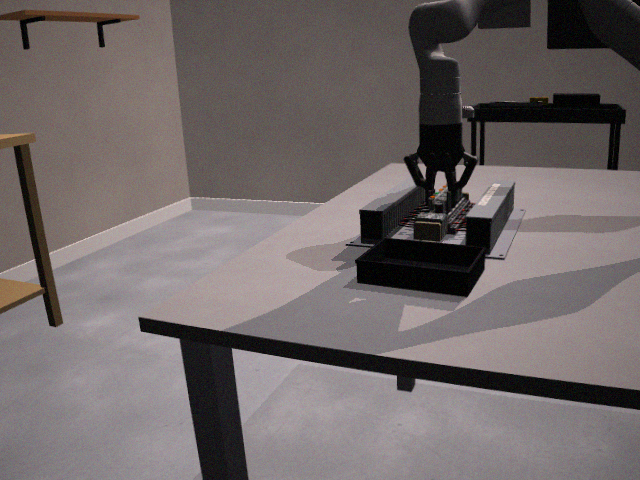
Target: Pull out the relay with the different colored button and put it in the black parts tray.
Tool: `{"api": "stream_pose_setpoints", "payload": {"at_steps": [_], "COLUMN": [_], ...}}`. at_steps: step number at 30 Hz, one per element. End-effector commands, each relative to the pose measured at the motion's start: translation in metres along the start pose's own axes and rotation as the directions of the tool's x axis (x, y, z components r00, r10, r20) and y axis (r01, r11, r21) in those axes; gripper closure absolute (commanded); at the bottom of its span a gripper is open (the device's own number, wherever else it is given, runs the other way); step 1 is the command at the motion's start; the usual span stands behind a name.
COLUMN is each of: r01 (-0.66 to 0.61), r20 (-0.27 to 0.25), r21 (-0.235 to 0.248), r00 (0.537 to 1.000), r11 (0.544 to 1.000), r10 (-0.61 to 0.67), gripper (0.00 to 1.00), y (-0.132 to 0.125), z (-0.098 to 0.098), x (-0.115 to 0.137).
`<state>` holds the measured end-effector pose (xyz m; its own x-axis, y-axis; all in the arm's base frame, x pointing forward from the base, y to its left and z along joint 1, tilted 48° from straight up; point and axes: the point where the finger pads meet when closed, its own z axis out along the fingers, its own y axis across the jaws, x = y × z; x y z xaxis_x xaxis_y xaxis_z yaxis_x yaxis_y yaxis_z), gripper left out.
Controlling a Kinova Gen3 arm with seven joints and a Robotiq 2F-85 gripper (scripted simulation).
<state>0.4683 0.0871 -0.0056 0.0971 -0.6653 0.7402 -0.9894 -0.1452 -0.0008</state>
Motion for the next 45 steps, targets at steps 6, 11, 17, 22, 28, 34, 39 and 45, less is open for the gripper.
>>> {"api": "stream_pose_setpoints", "payload": {"at_steps": [6,11,17,22,28,34,39,45], "r01": [0.0,0.0,0.0,0.0,0.0,0.0,0.0,0.0], "r20": [0.0,0.0,0.0,0.0,0.0,0.0,0.0,0.0], "r21": [0.004,0.004,0.004,0.004,0.004,0.004,0.004,0.004], "r00": [1.0,1.0,1.0,1.0,1.0,1.0,1.0,1.0], "r11": [1.0,1.0,1.0,1.0,1.0,1.0,1.0,1.0], "r10": [0.0,0.0,0.0,0.0,0.0,0.0,0.0,0.0], "gripper": [1.0,1.0,1.0,1.0,1.0,1.0,1.0,1.0], "y": [-0.001,-0.001,-0.001,-0.001,-0.001,-0.001,-0.001,-0.001], "z": [0.0,-0.002,-0.004,-0.007,-0.01,-0.013,-0.016,-0.019], "x": [0.0,0.0,0.0,0.0,0.0,0.0,0.0,0.0]}}
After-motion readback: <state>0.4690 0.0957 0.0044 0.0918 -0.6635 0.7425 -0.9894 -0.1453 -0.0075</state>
